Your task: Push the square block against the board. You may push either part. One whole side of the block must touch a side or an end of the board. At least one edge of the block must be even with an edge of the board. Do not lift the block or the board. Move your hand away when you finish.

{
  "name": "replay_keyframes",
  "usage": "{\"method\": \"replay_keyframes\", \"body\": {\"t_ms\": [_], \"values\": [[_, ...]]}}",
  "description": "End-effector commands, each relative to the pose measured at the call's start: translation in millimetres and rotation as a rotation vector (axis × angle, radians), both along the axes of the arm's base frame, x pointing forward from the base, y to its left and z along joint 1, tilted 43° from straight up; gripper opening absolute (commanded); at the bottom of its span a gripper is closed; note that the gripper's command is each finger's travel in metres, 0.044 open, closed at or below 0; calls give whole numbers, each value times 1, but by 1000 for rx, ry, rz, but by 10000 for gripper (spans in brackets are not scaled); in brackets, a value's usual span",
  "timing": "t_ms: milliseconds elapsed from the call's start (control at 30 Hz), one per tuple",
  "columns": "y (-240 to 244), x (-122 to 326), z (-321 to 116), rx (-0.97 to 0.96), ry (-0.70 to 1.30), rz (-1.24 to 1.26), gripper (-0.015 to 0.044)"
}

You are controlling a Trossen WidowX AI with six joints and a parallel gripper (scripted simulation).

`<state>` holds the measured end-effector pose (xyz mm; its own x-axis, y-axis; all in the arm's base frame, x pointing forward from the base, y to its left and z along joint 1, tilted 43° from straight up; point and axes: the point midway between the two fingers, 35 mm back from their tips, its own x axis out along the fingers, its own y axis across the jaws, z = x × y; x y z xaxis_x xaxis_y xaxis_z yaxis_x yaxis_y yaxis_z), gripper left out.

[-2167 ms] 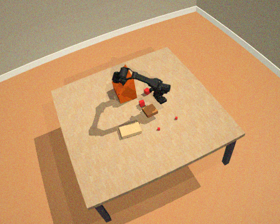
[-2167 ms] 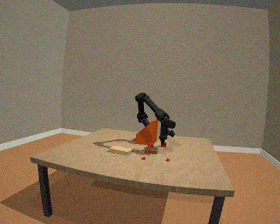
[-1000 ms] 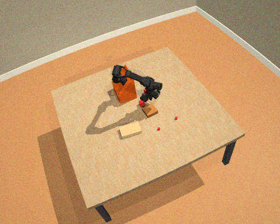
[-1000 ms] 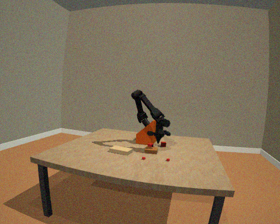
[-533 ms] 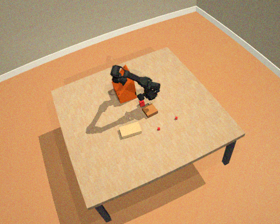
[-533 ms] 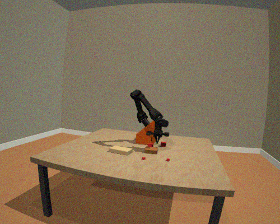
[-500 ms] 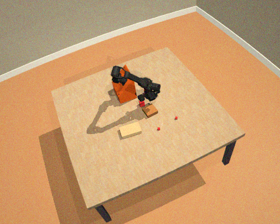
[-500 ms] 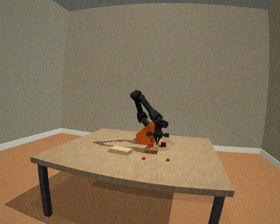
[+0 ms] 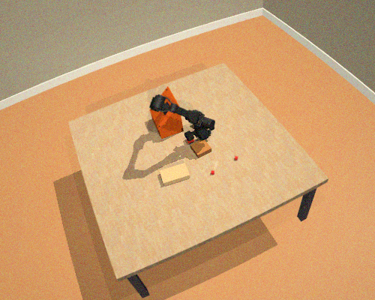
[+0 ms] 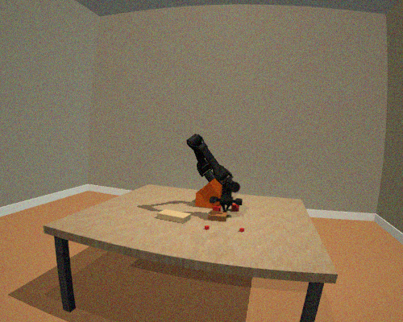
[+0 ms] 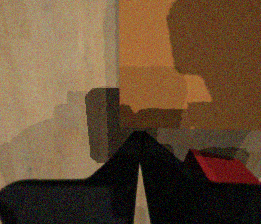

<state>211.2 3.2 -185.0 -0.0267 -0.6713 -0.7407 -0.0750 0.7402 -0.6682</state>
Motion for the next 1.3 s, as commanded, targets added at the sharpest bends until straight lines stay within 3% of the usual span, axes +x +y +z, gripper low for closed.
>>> {"method": "replay_keyframes", "body": {"t_ms": [0,1267], "values": [[0,5,0,-5,1,6,0],[2,57,-4,-4,-2,6,0]]}}
